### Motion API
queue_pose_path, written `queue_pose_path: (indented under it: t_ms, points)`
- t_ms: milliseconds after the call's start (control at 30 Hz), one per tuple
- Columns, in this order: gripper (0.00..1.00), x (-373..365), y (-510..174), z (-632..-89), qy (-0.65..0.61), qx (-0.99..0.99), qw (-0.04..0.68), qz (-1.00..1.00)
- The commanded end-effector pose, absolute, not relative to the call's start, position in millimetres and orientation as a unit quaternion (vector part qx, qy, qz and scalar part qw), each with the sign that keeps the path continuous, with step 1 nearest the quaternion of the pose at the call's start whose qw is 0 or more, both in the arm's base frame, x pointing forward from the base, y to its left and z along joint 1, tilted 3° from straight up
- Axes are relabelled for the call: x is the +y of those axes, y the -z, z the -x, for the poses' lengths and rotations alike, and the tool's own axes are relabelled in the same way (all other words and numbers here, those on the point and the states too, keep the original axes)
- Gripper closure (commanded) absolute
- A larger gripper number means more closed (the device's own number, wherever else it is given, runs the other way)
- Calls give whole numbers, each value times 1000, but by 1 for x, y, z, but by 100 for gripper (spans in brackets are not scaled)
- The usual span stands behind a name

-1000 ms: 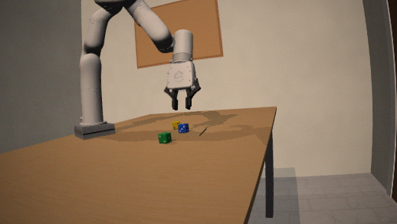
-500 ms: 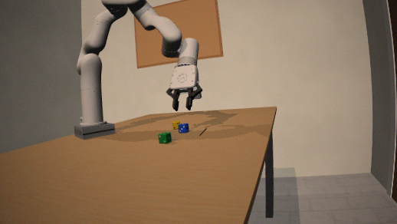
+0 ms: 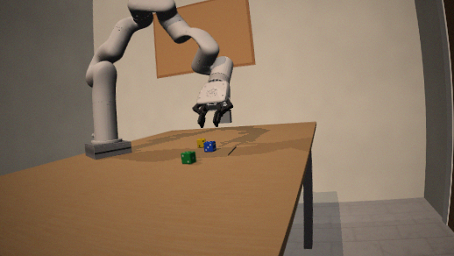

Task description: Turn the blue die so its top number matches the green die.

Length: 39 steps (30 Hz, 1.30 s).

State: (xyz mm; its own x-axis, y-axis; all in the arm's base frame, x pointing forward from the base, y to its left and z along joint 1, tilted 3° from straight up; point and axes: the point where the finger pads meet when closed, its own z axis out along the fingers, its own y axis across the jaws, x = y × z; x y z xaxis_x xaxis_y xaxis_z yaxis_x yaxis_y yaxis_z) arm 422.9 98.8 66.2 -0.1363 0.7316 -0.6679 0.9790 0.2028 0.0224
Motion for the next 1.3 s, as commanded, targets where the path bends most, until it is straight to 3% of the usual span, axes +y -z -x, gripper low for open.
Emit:
queue_pose_path:
  t_ms: [0,1267]
  points:
    - [53,99,-67,-424,219,720,288,-593]
    - [53,100,-44,-424,219,720,288,-593]
